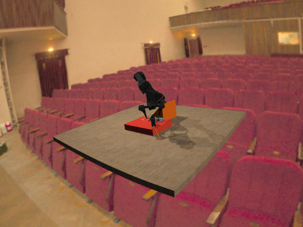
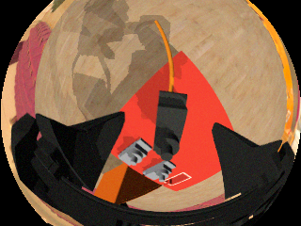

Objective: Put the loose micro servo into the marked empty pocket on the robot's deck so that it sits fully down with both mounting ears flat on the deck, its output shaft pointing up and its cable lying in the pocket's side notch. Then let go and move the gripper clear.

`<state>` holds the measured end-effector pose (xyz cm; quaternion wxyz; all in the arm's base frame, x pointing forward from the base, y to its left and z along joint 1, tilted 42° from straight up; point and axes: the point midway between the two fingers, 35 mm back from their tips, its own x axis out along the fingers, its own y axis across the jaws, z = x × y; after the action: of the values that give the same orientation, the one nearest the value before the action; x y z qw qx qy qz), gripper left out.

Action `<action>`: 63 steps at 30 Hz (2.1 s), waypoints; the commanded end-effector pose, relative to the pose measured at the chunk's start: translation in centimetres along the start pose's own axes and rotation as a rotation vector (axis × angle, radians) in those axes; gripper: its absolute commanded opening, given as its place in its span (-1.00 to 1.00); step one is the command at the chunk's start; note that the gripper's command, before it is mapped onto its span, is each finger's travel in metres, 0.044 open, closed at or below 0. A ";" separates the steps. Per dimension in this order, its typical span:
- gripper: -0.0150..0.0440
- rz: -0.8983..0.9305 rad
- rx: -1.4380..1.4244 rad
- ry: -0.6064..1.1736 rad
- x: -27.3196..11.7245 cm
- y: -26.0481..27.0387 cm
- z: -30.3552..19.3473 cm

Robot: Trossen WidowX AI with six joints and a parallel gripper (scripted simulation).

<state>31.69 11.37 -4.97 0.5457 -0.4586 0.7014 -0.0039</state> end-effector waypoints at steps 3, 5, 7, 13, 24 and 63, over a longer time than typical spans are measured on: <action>1.00 -0.004 -0.007 0.006 1.0 0.0 -0.2; 1.00 -0.005 -0.007 0.006 1.3 0.0 -0.2; 1.00 -0.005 -0.007 0.006 1.6 0.0 -0.2; 0.64 -0.005 -0.007 0.006 1.7 0.0 -0.2; -0.07 -0.005 -0.007 0.006 1.7 0.0 -0.2; -0.49 -0.004 -0.008 0.008 -1.3 -1.6 -4.7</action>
<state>29.03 9.71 -2.25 0.5381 -0.4595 0.7066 -0.0051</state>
